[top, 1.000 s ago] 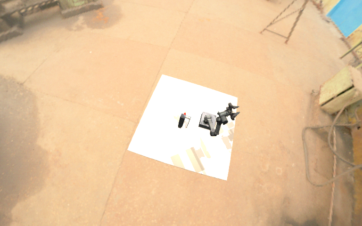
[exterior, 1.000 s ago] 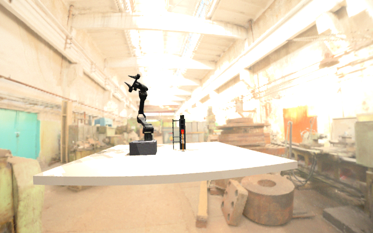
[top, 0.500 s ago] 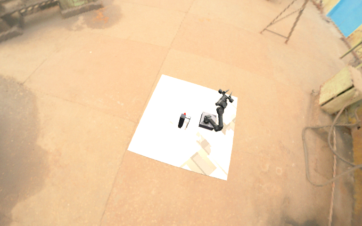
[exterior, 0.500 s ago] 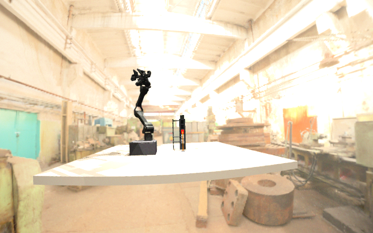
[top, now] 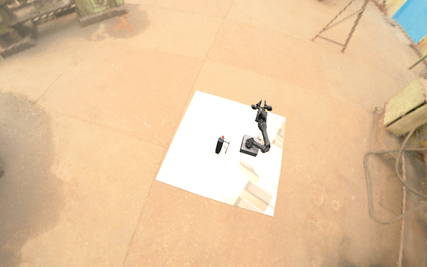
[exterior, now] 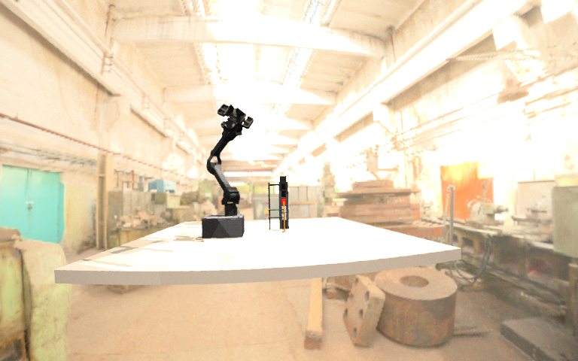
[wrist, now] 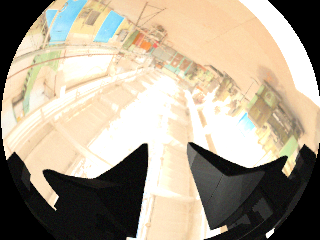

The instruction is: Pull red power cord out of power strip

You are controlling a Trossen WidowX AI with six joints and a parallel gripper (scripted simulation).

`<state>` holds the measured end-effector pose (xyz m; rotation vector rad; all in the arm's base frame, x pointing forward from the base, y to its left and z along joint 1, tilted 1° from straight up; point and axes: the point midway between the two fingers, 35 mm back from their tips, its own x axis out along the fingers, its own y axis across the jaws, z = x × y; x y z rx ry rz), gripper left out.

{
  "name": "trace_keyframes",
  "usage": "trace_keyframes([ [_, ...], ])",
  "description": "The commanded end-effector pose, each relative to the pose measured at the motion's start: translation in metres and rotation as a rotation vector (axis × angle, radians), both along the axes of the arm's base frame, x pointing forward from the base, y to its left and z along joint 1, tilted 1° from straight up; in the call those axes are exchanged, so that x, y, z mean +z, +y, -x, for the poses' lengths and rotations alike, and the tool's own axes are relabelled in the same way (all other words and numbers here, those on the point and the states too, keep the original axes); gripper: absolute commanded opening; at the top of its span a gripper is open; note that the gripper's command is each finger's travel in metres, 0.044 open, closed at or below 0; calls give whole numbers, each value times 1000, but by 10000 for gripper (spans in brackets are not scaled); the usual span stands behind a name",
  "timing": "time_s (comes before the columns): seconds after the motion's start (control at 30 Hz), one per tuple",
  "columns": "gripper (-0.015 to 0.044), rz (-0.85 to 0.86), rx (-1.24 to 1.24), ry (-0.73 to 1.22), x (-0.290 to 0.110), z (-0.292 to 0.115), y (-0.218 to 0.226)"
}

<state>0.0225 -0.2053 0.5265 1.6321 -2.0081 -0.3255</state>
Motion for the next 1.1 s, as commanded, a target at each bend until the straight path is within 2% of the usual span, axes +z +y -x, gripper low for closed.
trace_keyframes([
  [0.0, 160, -113, 133, 159, -29, -49, -27],
  [0.27, 160, -347, 404, 543, -103, -144, -49],
  [0.5, 160, -530, 694, 921, -187, -221, -31],
  [0.8, 160, -730, 1123, 1435, -301, -281, 40],
  [1.07, 160, -905, 1552, 1908, -389, -281, 133],
])
